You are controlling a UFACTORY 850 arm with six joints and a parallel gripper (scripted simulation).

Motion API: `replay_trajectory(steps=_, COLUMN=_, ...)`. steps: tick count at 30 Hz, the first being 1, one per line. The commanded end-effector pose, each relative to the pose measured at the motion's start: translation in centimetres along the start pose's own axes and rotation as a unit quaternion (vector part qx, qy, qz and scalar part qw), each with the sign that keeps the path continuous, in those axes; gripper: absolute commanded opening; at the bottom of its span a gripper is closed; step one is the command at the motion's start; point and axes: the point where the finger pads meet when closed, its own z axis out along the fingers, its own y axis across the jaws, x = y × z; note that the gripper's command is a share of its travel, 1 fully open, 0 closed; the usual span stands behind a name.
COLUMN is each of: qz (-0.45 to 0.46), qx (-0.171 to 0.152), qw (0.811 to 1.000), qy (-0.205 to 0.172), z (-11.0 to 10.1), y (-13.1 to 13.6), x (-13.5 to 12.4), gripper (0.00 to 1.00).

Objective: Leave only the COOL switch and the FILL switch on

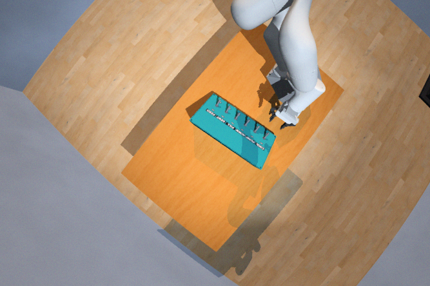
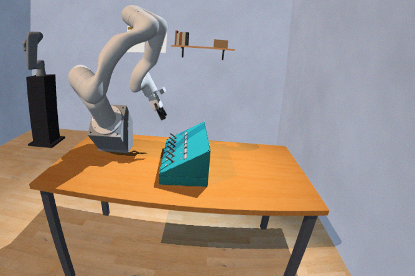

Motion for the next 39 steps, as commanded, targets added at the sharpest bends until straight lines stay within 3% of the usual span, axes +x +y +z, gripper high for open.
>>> replay_trajectory(steps=1, qz=0.001, qx=0.001, qw=1.000, qy=0.001, z=-0.1, y=1.4, x=0.3, gripper=1.00)
replay_trajectory(steps=10, qz=0.000, qx=0.001, qw=1.000, qy=0.001, z=0.7, y=1.4, x=0.3, gripper=1.00)
replay_trajectory(steps=23, qz=0.000, qx=0.001, qw=1.000, qy=0.001, z=5.8, y=1.4, x=0.3, gripper=1.00)
replay_trajectory(steps=39, qz=0.000, qx=0.001, qw=1.000, qy=0.001, z=6.9, y=1.4, x=0.3, gripper=1.00)
